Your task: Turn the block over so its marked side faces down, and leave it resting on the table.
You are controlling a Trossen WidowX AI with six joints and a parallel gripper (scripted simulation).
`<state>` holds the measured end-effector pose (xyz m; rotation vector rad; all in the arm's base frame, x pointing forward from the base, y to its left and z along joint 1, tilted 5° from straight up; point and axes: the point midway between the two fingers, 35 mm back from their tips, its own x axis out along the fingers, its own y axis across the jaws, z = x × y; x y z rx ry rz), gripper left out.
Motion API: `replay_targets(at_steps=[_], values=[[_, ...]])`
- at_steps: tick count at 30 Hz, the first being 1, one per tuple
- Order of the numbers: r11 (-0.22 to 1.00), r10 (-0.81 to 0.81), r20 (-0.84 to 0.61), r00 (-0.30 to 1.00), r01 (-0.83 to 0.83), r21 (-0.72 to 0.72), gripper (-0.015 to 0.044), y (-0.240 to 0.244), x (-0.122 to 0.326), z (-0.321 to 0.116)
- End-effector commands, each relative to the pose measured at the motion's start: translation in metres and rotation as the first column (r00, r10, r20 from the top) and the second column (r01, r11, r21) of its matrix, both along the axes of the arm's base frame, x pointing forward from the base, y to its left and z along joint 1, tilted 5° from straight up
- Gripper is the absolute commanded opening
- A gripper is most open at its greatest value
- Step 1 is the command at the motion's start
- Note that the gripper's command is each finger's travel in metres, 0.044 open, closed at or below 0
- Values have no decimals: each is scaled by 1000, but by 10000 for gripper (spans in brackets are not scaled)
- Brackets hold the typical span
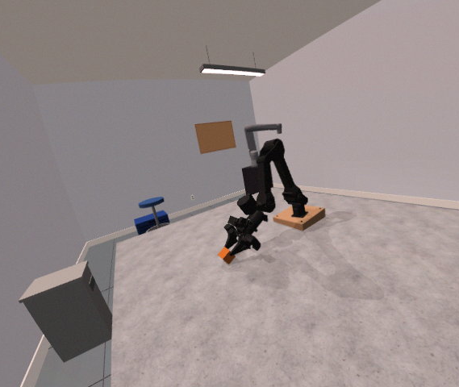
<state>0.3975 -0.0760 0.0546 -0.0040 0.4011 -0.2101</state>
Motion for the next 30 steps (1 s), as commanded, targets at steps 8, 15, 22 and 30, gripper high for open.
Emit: replay_targets(at_steps=[8, 15, 22, 30], values=[[1000, 6, 0, 1000, -6, -2, 440, 1, 0, 0], [1000, 6, 0, 1000, -6, -2, 440, 1, 0, 0], [1000, 6, 0, 1000, -6, -2, 440, 1, 0, 0], [1000, 6, 0, 1000, -6, -2, 440, 1, 0, 0]])
